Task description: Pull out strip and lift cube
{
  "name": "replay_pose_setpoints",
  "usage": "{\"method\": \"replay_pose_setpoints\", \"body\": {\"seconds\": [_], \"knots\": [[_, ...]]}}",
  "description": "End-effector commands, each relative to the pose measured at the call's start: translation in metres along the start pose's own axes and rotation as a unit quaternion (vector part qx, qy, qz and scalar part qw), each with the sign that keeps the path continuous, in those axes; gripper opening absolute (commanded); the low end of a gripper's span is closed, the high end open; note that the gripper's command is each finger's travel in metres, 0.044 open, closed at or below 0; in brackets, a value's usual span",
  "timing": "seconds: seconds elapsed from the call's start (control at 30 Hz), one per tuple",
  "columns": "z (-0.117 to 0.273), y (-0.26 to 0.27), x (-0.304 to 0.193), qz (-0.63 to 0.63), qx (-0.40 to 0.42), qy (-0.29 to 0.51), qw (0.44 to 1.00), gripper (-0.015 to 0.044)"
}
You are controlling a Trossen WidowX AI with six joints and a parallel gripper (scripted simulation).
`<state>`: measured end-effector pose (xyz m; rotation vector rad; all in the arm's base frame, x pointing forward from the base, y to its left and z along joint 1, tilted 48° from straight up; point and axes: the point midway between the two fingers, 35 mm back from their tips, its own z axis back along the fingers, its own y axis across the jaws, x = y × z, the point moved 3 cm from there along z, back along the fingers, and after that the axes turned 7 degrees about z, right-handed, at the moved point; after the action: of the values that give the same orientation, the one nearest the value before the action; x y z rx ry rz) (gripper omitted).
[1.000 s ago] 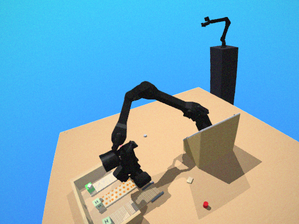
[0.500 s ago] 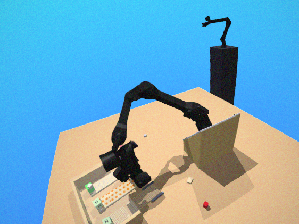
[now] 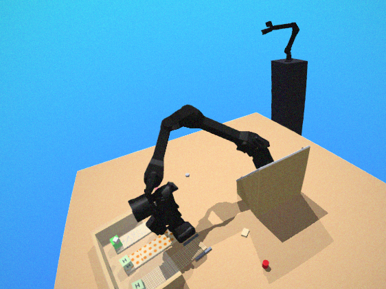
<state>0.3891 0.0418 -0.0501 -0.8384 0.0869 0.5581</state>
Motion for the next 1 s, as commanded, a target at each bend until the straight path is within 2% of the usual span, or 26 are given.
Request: {"method": "replay_pose_setpoints", "body": {"seconds": [0.0, 0.97], "knots": [[-0.0025, -0.0011, -0.0004, 0.0, -0.002, 0.002, 1.0, 0.0], [-0.0055, -0.0016, 0.0021, 0.0, -0.002, 0.002, 1.0, 0.0]]}}
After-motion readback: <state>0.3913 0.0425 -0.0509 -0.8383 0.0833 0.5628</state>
